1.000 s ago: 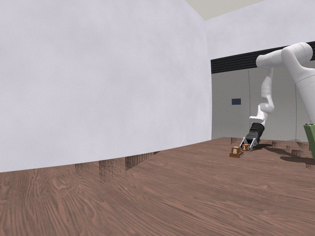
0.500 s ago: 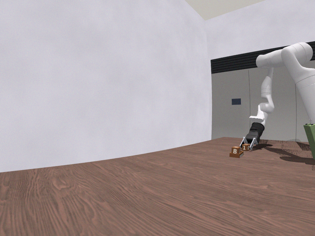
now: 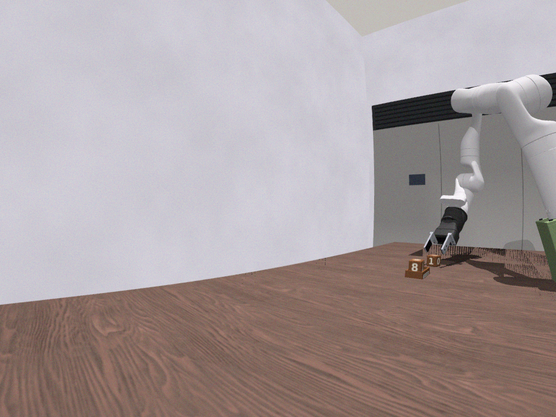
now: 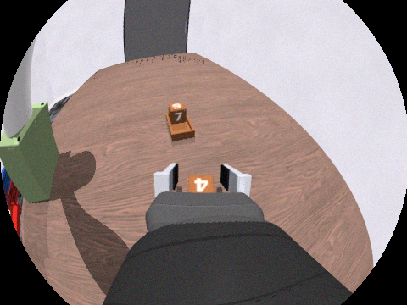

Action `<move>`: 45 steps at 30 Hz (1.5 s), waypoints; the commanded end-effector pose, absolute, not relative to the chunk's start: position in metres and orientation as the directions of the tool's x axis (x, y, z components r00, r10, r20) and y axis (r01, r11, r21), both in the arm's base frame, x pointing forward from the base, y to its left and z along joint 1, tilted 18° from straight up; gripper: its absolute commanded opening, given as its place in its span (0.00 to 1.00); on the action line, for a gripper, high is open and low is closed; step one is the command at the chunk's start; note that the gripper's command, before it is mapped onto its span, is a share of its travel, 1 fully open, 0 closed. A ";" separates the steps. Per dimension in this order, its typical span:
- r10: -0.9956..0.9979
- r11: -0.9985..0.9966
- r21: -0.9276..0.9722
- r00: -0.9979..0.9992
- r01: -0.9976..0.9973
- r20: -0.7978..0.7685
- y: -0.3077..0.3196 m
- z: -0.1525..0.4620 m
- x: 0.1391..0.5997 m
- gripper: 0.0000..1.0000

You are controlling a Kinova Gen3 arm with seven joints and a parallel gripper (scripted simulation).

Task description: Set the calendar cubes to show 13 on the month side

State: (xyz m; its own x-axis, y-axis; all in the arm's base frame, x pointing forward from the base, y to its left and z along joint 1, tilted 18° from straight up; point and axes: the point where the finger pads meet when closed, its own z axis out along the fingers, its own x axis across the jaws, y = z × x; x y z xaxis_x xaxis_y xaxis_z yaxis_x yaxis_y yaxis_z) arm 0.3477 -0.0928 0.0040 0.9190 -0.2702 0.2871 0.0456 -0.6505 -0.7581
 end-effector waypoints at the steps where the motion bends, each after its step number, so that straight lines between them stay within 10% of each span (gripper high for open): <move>1: -0.269 -0.661 -0.749 0.917 0.047 0.296 -0.098 0.016 0.345 1.00; 45: -0.269 -0.808 -0.588 0.917 -0.048 0.295 -0.096 0.040 0.339 1.00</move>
